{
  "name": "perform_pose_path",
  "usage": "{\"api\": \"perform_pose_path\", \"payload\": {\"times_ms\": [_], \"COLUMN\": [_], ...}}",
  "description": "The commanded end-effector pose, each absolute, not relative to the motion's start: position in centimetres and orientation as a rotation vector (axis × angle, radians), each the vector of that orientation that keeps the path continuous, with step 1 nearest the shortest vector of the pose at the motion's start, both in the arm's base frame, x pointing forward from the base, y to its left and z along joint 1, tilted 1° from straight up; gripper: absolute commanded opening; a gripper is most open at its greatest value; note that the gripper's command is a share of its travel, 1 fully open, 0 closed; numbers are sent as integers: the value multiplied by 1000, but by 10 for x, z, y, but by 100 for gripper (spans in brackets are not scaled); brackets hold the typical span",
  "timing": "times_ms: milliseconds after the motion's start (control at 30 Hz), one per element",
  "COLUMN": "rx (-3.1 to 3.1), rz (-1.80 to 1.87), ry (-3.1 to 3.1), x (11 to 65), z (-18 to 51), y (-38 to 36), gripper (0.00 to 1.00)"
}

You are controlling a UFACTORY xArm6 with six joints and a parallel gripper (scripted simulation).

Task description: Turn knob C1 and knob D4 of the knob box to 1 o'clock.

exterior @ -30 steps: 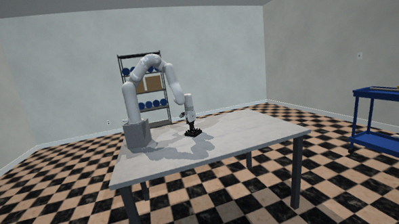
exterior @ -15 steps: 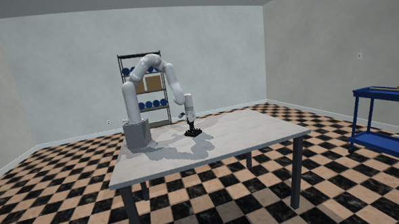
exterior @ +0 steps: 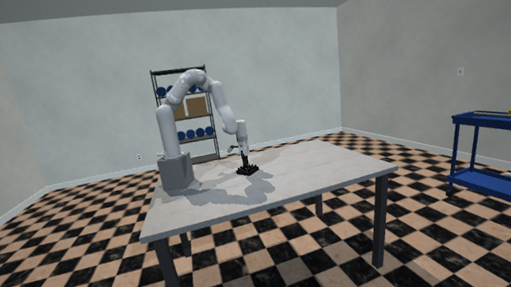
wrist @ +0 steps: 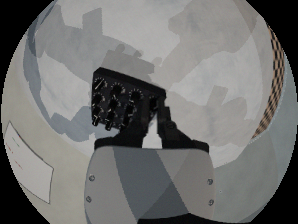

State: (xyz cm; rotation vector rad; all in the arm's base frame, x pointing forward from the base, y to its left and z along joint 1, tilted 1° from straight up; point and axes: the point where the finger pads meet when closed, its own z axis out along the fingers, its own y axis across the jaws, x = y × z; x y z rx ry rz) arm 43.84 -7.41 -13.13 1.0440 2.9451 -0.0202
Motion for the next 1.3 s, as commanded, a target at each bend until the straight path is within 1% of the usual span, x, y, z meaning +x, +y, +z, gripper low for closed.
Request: {"api": "perform_pose_path", "payload": {"times_ms": [0,1000,1267], "rx": [943,-177,-380], "rz": [-4,-13,-15], "ry": [2979,3122,3104], "x": [440,440,440], "z": [-130,-130,-130], "y": [-74,-74,-74], "gripper": [8,8,8]}}
